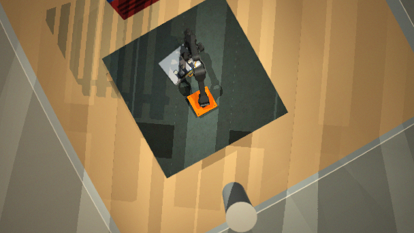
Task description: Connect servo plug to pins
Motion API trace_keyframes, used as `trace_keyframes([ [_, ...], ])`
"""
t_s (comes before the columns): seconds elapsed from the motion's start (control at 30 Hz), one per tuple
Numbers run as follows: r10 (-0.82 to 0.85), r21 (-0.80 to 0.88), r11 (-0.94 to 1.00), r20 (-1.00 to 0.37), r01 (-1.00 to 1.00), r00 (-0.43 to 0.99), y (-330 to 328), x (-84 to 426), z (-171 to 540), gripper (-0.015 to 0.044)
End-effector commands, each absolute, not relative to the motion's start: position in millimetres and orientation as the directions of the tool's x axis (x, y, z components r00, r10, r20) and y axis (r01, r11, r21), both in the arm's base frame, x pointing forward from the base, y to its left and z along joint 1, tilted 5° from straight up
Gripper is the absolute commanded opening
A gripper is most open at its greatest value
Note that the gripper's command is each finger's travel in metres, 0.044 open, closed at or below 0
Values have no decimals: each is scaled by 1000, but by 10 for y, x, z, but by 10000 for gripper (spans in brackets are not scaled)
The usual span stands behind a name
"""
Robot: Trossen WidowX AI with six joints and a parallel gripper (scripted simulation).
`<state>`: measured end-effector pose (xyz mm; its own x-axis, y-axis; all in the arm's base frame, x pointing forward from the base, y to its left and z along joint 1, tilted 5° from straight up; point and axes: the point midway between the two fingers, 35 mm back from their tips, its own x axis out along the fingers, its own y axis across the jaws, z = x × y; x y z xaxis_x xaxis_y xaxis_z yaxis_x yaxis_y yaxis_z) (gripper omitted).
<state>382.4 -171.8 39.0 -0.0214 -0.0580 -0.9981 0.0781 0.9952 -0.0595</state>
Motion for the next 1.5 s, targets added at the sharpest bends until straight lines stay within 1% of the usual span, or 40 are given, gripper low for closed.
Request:
trace_keyframes([
  [0.0, -56, -59, 995, -998, 74, -40, -1725, 3786, 259, 115],
  [0.53, -57, -59, 995, -998, 74, -40, -1734, 3780, 109, 115],
  [0.63, -57, -59, 995, -998, 74, -40, -1734, 3780, 109, 36],
  [0.83, -57, -59, 995, -998, 74, -40, -1734, 3781, 120, 0],
  [1.2, -56, -59, 995, -998, 74, -39, -1704, 3806, 653, 0],
  [1.47, -56, -59, 996, -998, 71, -40, -1673, 3761, 709, 0],
])
